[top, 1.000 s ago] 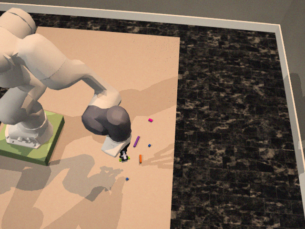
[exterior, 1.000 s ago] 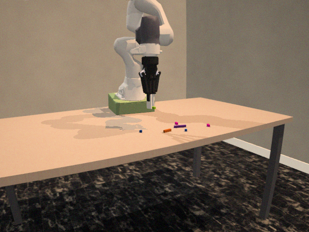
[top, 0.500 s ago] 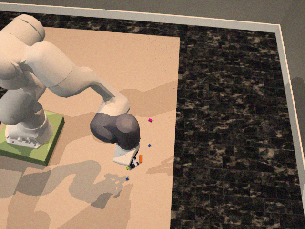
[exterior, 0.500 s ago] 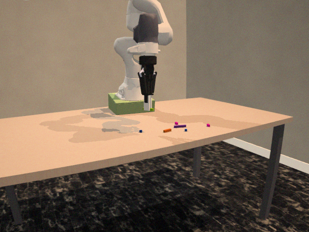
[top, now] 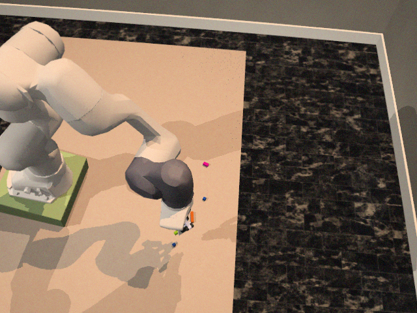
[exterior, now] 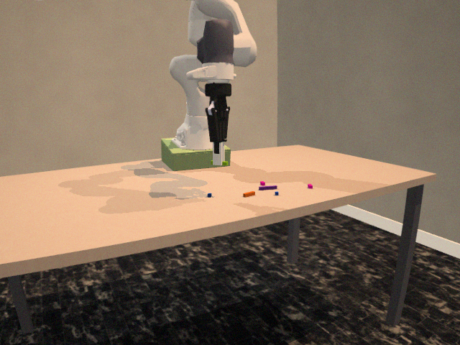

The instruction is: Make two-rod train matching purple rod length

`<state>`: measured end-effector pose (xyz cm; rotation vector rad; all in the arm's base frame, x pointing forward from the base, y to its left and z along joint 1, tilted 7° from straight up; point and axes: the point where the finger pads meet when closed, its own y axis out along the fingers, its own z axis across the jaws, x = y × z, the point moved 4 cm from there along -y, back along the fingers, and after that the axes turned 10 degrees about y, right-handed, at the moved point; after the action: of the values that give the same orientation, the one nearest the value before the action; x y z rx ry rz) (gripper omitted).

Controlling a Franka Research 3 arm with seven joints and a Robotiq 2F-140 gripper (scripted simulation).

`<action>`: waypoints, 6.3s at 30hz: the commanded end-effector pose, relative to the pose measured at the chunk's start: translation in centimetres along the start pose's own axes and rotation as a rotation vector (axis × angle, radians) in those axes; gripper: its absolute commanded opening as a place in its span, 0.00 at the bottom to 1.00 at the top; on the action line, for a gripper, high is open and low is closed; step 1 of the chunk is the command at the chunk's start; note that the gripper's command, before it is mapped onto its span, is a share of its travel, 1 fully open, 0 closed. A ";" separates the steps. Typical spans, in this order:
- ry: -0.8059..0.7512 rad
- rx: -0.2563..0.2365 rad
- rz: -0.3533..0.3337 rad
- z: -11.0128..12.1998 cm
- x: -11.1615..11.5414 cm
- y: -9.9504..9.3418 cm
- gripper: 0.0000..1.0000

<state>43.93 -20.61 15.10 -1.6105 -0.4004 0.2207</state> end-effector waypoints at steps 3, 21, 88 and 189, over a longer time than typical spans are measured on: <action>-0.049 0.007 -0.003 0.0 0.0 0.1 0.03; -0.049 0.007 -0.003 0.0 0.1 5.5 0.03; -0.051 0.007 -0.003 -0.1 0.0 8.8 0.03; -0.052 0.007 -0.003 -0.1 0.0 10.0 0.15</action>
<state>45.07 -21.00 5.14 -1.5983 -0.4364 0.2612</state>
